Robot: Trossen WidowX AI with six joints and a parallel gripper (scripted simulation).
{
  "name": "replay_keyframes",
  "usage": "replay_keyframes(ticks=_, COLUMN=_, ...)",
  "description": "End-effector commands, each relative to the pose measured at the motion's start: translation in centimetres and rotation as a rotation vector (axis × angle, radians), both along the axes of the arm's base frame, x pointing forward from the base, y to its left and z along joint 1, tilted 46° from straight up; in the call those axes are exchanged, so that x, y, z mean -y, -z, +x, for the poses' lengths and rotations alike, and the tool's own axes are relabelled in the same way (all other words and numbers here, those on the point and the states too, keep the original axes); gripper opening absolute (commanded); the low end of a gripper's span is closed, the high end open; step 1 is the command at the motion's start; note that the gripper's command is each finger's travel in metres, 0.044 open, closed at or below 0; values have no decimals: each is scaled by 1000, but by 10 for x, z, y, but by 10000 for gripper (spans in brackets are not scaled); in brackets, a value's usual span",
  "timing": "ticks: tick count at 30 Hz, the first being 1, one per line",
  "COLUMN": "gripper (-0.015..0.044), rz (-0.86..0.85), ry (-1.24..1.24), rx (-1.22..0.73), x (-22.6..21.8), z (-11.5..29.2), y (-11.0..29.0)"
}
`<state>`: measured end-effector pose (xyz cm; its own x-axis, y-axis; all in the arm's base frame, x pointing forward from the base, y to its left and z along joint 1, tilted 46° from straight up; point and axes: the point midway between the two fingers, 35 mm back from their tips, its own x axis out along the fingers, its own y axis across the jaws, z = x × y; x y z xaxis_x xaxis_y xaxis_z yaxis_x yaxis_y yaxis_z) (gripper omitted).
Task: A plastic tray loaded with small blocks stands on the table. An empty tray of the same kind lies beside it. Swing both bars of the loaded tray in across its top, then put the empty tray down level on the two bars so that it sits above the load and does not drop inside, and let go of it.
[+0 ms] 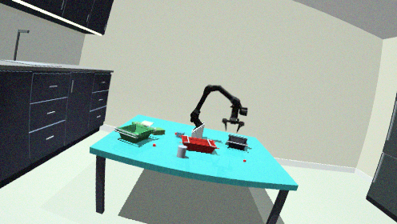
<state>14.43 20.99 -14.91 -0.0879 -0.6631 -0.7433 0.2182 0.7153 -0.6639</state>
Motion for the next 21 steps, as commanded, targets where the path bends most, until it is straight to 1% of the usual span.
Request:
replay_keyframes(ticks=1, gripper=440, rz=-43, ry=48, rx=27, x=11, z=-51, y=18)
replay_keyframes(ticks=10, gripper=440, rz=-43, ry=48, rx=28, x=15, z=-51, y=23)
replay_keyframes(ticks=21, gripper=440, rz=-42, ry=48, rx=30, x=57, z=-55, y=69)
